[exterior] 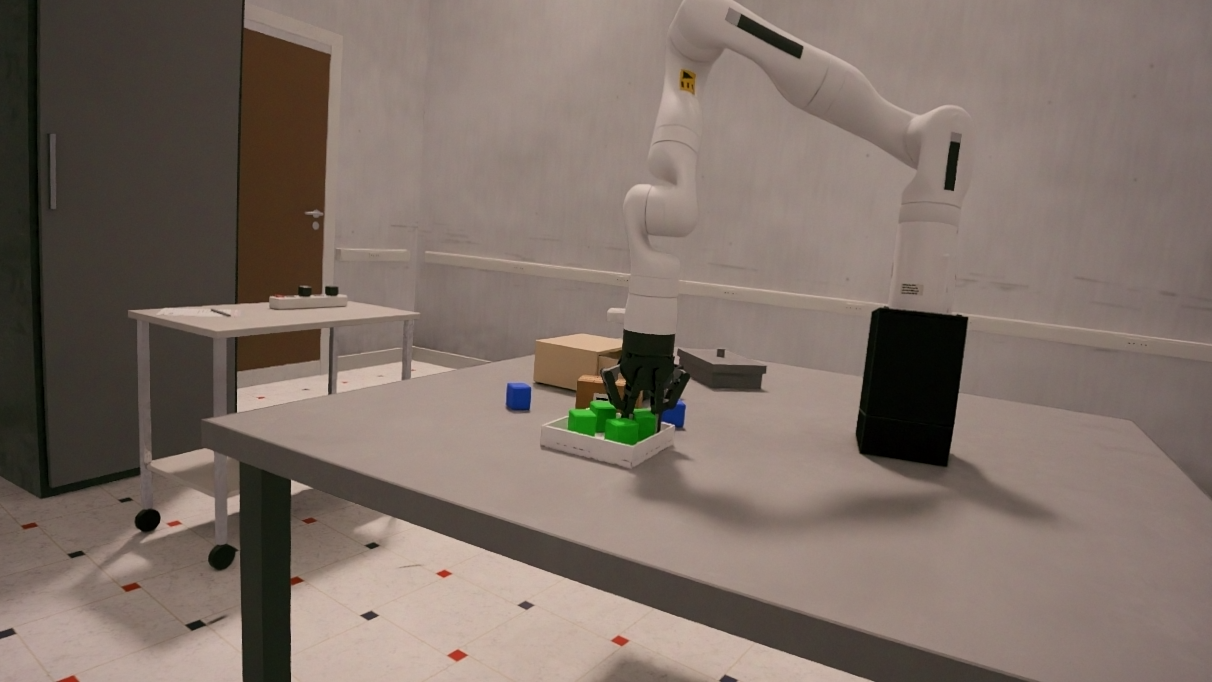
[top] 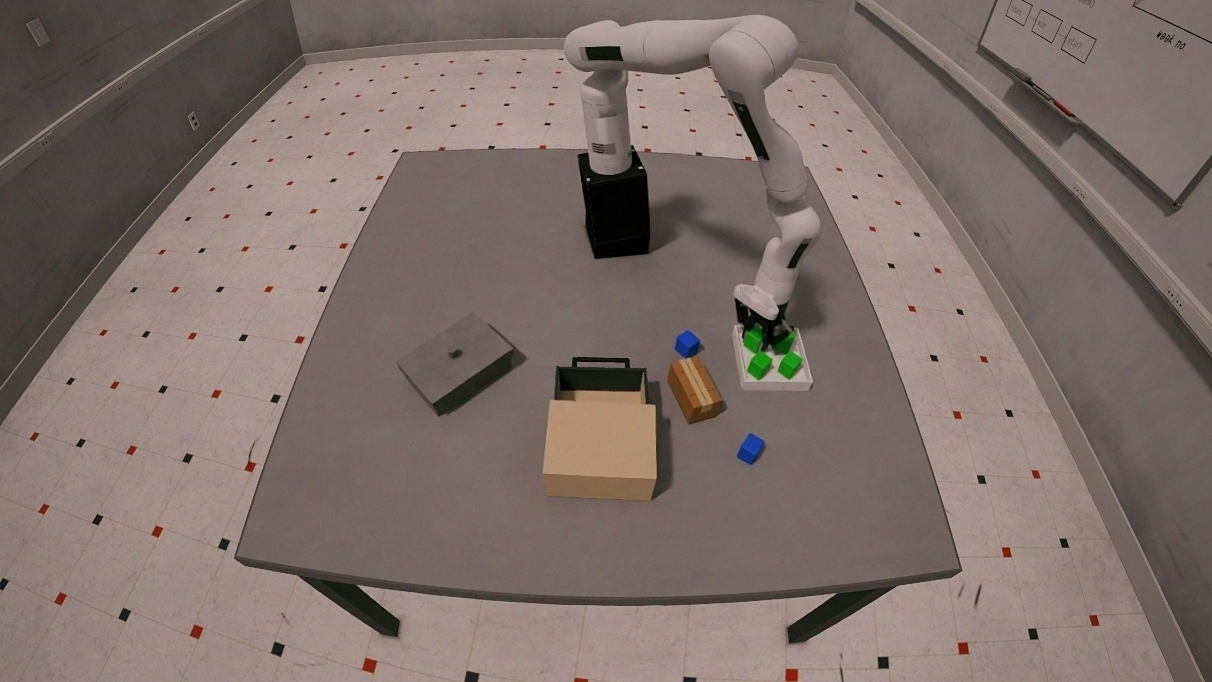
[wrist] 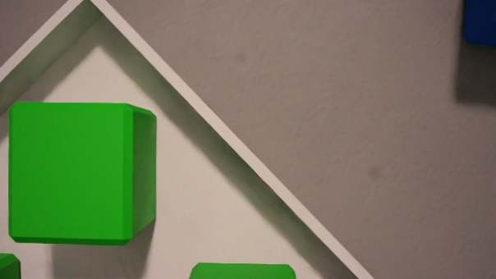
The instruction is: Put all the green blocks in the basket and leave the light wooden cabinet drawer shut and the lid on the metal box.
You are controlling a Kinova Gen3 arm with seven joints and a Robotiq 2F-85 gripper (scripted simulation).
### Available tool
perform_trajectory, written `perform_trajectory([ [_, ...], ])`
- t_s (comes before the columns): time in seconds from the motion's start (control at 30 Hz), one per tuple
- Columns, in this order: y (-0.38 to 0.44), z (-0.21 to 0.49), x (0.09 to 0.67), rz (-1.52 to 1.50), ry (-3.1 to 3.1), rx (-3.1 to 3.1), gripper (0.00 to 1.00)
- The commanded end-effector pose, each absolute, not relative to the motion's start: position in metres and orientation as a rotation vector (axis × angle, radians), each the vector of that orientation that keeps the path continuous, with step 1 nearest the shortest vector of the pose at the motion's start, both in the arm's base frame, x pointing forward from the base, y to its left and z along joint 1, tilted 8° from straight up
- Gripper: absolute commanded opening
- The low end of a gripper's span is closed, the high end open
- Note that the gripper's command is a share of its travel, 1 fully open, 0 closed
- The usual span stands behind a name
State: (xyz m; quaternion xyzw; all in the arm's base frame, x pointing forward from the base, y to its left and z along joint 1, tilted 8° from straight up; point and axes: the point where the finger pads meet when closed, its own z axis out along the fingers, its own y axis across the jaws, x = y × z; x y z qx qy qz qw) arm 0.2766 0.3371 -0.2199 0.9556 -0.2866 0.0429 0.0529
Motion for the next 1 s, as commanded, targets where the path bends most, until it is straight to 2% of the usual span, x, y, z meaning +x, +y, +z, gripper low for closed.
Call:
perform_trajectory([
  [0.0,0.338,-0.2191,0.277,0.131,-0.872,2.907,0.1],
  [0.9,0.338,-0.2191,0.277,0.131,-0.872,2.907,0.1],
  [0.93,0.338,-0.2191,0.277,0.131,-0.872,2.907,0.58],
  [0.97,0.338,-0.2191,0.277,0.131,-0.872,2.907,0.58],
])
